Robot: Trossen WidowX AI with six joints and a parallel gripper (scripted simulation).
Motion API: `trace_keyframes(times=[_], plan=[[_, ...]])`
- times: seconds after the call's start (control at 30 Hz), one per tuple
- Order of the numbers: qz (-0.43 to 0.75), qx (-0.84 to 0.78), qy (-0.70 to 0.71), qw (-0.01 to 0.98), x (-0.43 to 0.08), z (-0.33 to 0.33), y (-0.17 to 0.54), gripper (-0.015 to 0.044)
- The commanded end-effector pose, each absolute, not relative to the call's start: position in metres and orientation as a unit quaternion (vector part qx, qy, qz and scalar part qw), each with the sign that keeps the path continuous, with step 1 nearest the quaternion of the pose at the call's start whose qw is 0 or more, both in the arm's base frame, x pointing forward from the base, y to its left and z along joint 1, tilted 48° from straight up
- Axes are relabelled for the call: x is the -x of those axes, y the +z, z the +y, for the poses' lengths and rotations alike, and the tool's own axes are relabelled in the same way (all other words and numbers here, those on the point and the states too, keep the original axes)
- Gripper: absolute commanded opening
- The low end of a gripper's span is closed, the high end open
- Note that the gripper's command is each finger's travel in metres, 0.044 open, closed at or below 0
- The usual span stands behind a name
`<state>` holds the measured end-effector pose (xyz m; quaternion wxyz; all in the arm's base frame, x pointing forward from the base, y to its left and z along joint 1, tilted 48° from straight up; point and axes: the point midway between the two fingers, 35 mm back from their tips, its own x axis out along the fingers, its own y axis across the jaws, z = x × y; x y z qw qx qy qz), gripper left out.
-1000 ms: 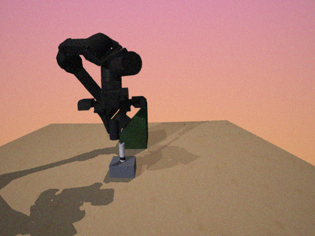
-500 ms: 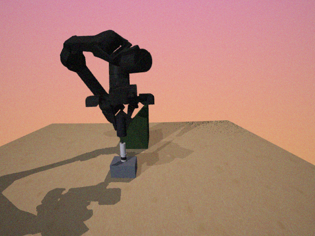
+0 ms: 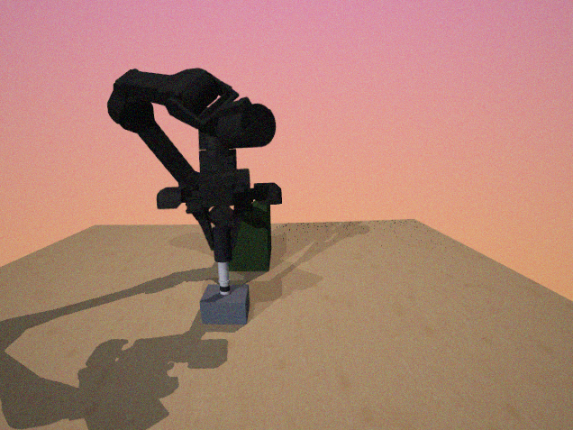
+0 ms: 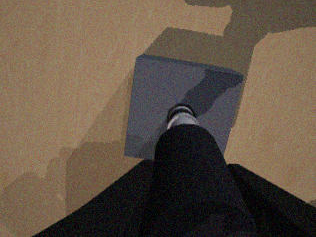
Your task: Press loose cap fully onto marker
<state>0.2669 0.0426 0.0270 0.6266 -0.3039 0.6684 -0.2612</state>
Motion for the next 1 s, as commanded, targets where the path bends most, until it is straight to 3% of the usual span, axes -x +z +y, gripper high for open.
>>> trace_keyframes(times=[0.0, 0.97], plan=[[0.669, 0.308, -0.261, 0.624, -0.266, 0.037, 0.022, 0.0], [0.669, 0.309, -0.262, 0.624, -0.263, 0.014, 0.003, 0.0]])
